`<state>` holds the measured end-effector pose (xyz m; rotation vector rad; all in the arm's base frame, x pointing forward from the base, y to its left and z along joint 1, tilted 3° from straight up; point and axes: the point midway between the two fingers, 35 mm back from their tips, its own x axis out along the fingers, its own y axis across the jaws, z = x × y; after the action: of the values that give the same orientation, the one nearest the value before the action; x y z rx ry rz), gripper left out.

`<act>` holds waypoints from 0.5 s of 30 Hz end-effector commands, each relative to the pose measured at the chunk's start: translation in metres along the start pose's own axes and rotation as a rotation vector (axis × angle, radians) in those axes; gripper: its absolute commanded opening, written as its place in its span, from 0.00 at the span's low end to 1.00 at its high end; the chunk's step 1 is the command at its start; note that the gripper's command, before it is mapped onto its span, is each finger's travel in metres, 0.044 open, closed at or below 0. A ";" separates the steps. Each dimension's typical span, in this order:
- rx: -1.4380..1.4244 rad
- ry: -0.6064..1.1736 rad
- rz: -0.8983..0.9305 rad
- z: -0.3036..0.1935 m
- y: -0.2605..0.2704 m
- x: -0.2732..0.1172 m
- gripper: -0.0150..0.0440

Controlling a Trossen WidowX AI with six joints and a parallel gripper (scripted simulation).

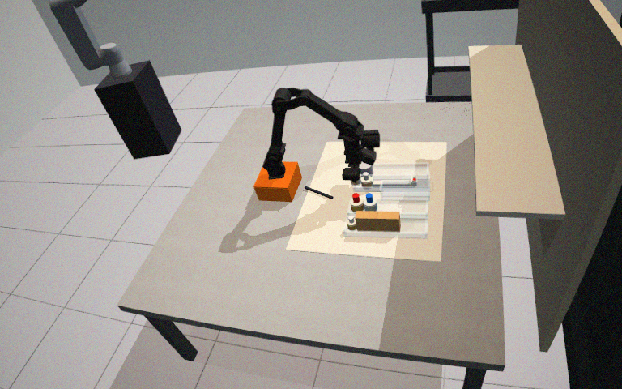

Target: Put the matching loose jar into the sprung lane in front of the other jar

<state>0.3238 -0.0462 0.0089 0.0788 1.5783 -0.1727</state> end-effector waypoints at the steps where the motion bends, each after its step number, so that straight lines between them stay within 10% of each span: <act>1: -0.002 -0.039 0.001 0.013 0.000 -0.007 0.25; 15: -0.002 -0.039 0.001 0.018 0.000 -0.008 0.25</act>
<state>0.3293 -0.0470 0.0102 0.0786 1.5780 -0.1725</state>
